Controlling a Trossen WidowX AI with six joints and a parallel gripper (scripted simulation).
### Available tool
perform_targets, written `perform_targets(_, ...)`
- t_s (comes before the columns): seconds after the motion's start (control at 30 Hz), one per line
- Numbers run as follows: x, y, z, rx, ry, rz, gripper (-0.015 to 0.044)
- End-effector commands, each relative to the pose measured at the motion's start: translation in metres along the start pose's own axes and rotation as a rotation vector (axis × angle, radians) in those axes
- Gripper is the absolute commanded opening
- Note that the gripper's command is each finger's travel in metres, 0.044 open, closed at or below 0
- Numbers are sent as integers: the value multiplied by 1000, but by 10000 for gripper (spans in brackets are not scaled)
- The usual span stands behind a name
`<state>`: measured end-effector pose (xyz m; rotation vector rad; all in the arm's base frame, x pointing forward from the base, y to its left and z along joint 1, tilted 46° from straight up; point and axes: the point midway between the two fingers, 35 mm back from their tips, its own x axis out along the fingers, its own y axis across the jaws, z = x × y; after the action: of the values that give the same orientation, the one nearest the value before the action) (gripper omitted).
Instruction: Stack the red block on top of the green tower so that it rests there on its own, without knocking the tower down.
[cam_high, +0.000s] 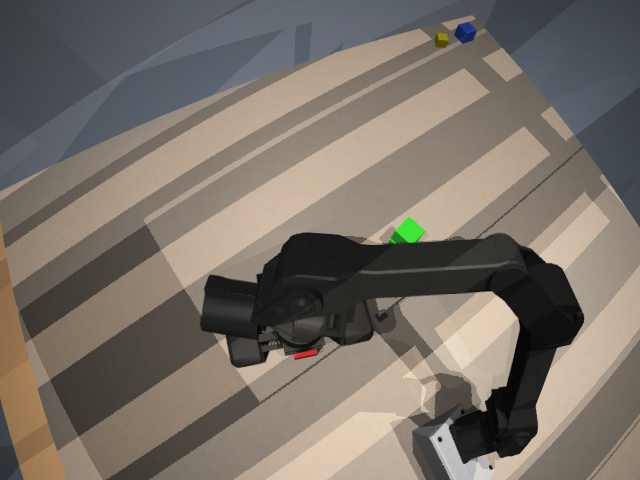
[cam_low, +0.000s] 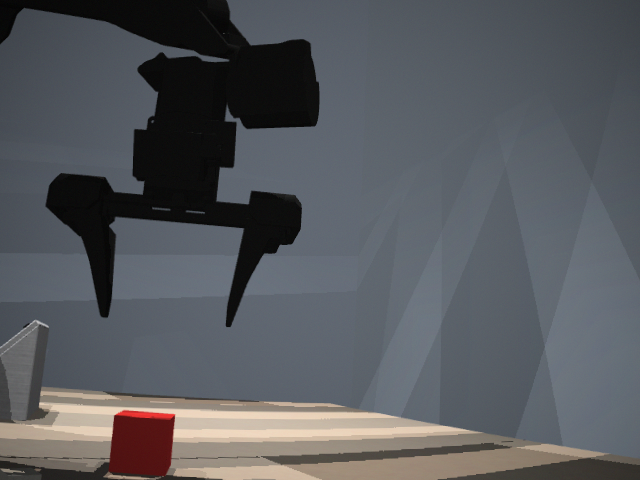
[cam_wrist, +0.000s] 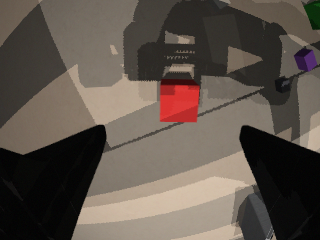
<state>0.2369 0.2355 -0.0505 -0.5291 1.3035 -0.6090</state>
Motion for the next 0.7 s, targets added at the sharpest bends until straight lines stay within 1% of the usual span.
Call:
perform_targets(0.0, 0, -6, -3, 4, 14, -17, 440)
perform_targets(0.17, 7, -8, -4, 4, 14, -17, 440)
perform_targets(0.43, 53, -10, -4, 5, 12, -19, 440)
perform_targets(0.67, 57, -9, -4, 5, 12, -19, 440)
